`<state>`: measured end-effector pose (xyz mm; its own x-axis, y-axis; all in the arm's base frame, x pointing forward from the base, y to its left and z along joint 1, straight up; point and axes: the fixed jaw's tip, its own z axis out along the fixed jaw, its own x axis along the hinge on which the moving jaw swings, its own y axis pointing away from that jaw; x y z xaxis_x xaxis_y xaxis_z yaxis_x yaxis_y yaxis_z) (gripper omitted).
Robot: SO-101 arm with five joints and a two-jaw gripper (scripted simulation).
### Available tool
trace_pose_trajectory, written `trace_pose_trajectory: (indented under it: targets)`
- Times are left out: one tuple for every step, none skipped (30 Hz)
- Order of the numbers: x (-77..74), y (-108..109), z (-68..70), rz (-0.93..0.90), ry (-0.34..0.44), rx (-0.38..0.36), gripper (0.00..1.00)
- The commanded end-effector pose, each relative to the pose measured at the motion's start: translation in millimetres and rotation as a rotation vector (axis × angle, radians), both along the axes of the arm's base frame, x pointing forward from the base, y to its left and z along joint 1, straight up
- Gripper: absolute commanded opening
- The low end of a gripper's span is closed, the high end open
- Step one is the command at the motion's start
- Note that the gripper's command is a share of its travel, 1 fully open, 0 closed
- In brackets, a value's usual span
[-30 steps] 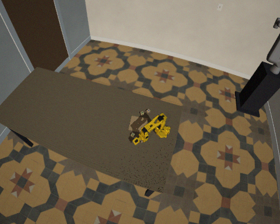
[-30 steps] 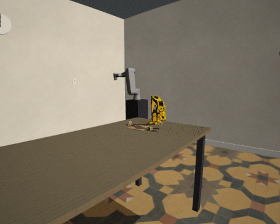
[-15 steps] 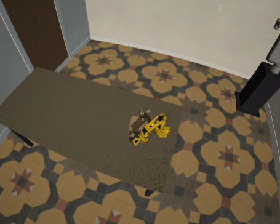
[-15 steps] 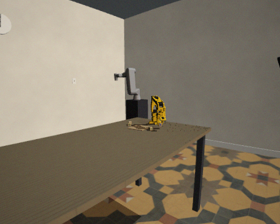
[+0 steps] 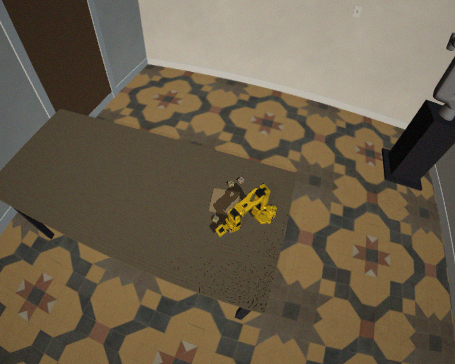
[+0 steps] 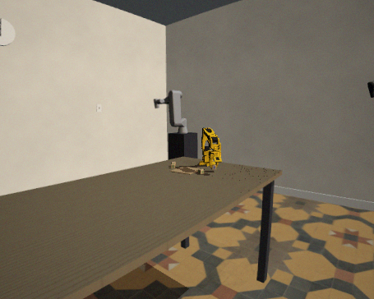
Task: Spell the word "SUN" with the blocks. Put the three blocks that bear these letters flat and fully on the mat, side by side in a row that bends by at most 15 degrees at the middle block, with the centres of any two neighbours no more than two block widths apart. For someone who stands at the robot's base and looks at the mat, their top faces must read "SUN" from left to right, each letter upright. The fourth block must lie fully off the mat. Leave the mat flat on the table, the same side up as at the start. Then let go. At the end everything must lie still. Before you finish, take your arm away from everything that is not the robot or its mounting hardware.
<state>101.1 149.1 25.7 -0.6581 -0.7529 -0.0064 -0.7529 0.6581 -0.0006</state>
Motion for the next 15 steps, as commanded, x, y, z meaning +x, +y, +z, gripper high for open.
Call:
trace_pose_trajectory:
  targets:
    - [4.3,7.6,8.1,0.000,-0.038,0.053,0.00]
    - [4.3,7.6,7.5,0.000,-0.038,0.053,0.00]
    - [4.4,7.6,6.9,0.000,-0.038,0.053,0.00]
    - [4.4,7.7,6.2,0.000,-0.038,0.053,0.00]
    - [4.4,7.7,5.4,0.000,-0.038,0.053,0.00]
    - [4.4,7.7,4.7,0.000,-0.038,0.053,0.00]
    - [4.5,7.8,4.0,0.000,-0.038,0.053,0.00]
    - [4.5,7.8,3.5,0.000,-0.038,0.053,0.00]
    - [4.5,7.8,3.1,0.000,-0.038,0.053,0.00]
    - [4.5,7.8,2.9,0.000,-0.038,0.053,0.00]
    - [4.5,7.8,2.8,0.000,-0.038,0.053,0.00]
    - [4.5,7.8,2.8,0.000,-0.038,0.053,0.00]
    - [4.5,7.8,2.8,0.000,-0.038,0.053,0.00]
    - [4.5,7.8,2.8,0.000,-0.038,0.053,0.00]
    - [4.5,7.8,2.7,0.000,-0.038,0.053,0.00]
